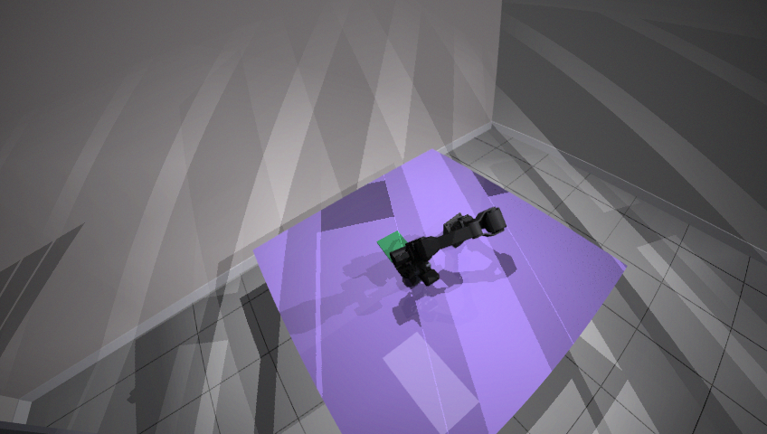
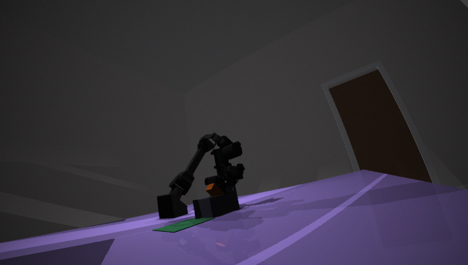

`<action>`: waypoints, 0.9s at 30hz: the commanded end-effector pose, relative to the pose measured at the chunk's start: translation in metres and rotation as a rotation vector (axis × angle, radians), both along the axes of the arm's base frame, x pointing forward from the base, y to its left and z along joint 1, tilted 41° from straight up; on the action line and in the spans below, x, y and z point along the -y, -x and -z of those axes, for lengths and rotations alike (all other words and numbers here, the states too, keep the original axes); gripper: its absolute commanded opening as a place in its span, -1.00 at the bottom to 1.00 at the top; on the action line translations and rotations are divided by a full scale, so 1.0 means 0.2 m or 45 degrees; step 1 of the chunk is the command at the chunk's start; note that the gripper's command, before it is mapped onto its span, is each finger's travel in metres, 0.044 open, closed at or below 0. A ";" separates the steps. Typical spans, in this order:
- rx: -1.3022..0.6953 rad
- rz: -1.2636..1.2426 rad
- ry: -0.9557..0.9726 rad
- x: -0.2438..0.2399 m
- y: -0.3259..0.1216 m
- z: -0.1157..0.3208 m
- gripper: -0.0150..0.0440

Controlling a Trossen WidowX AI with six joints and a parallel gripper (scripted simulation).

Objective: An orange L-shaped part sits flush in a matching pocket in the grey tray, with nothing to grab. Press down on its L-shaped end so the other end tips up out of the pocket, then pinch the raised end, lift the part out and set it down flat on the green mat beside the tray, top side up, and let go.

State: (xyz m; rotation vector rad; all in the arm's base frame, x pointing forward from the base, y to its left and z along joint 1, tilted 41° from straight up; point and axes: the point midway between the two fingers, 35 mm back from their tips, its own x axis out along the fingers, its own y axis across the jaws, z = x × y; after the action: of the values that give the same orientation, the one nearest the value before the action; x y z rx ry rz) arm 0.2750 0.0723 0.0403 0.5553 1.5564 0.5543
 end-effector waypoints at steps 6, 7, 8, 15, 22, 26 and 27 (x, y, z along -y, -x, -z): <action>-0.001 0.002 -0.001 0.00 0.00 0.00 0.12; -0.001 0.002 -0.001 0.00 0.00 0.00 0.12; -0.001 0.002 -0.001 0.00 0.00 0.00 0.12; -0.013 0.009 0.004 0.00 0.00 -0.08 0.12; -0.013 0.010 0.008 0.06 -0.01 -0.12 0.12; -0.013 0.011 0.015 0.22 -0.04 -0.27 0.12; -0.014 0.010 0.014 0.28 -0.03 -0.32 0.12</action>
State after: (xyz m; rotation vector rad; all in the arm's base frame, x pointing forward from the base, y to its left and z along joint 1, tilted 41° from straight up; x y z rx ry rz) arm 0.2775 0.0435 0.0818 0.5579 1.5803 0.5458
